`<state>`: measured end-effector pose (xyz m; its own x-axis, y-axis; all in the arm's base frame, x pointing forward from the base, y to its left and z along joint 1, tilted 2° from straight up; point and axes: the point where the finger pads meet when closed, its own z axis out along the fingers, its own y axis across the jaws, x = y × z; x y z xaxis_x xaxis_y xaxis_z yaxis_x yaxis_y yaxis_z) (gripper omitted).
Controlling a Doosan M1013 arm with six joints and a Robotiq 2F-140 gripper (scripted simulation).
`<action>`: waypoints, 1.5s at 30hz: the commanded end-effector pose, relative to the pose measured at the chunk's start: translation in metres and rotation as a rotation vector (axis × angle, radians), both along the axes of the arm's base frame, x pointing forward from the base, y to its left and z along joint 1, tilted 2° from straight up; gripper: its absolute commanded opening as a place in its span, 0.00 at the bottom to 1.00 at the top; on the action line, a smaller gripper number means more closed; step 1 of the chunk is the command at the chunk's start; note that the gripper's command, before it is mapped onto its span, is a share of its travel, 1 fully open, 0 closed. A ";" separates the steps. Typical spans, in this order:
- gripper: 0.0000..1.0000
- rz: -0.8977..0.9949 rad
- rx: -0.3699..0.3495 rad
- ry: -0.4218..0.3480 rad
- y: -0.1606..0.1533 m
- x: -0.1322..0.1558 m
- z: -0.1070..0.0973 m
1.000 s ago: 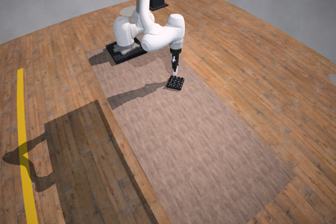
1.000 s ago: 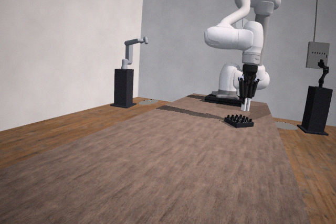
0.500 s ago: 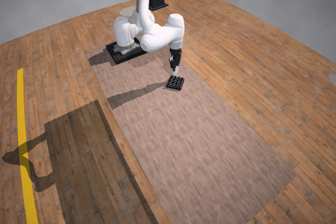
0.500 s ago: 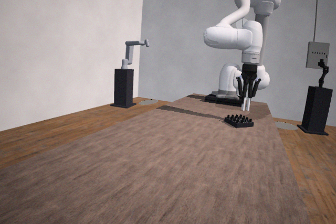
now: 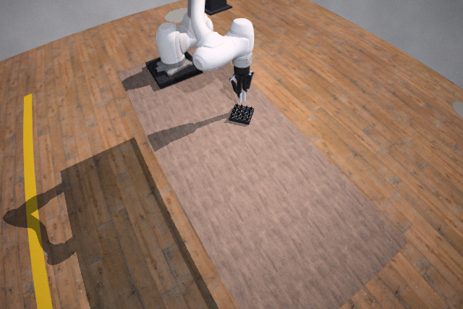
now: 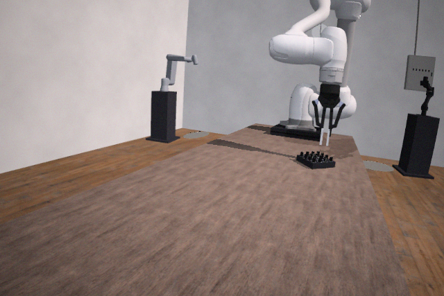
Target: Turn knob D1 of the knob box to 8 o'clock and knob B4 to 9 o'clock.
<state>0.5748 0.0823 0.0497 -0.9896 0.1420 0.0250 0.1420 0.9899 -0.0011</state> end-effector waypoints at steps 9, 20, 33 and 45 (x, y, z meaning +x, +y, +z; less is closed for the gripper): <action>0.12 -0.372 -0.021 -0.001 0.000 0.000 0.002; 0.12 -0.681 -0.028 -0.002 0.000 0.000 0.004; 0.12 -1.049 -0.037 -0.004 0.000 0.000 0.007; 0.12 -1.381 -0.044 -0.005 0.000 0.000 0.009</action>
<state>0.5750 0.0821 0.0577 -0.1728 0.9849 0.0066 0.9846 0.1729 -0.0240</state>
